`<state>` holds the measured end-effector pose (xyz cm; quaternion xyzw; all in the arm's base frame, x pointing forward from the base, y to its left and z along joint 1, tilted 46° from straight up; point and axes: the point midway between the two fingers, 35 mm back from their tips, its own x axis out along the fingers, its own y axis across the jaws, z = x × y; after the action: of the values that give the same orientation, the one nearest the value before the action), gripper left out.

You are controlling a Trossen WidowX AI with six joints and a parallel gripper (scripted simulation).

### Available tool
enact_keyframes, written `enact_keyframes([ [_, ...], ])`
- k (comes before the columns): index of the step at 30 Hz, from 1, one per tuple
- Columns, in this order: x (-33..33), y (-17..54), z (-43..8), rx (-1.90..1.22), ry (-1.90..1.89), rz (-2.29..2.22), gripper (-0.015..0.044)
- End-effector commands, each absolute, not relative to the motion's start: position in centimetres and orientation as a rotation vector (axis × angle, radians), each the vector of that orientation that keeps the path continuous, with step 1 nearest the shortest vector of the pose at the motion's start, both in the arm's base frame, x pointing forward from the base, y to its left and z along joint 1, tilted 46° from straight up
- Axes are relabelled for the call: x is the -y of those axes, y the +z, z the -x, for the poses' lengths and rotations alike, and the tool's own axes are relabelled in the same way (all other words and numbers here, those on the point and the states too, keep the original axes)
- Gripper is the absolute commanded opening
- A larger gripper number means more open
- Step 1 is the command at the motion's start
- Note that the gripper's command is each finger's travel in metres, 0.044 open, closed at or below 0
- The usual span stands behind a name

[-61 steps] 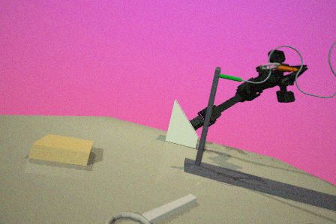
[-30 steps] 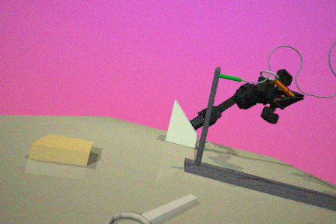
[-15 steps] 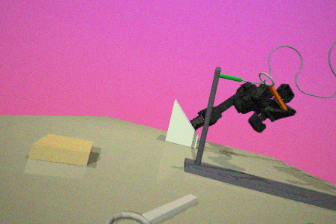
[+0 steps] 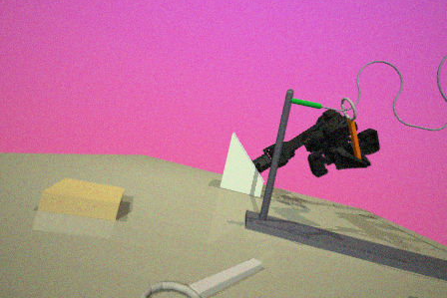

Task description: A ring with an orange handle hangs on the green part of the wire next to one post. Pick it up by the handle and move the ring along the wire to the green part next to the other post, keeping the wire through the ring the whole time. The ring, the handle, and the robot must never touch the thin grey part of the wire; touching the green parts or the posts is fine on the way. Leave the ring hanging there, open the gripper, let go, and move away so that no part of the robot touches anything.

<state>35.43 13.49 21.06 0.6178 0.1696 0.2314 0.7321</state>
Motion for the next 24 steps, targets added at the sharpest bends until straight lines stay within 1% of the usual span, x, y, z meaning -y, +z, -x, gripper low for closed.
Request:
enact_keyframes([
  [1, -13.0, 19.4, -35.4, -0.384, 0.492, -1.258, -0.0150],
  [14, -11.0, 15.3, -35.7, -0.407, 0.447, -0.979, -0.0150],
  [24, -9.4, 13.3, -35.9, -0.415, 0.425, -0.851, -0.0150],
])
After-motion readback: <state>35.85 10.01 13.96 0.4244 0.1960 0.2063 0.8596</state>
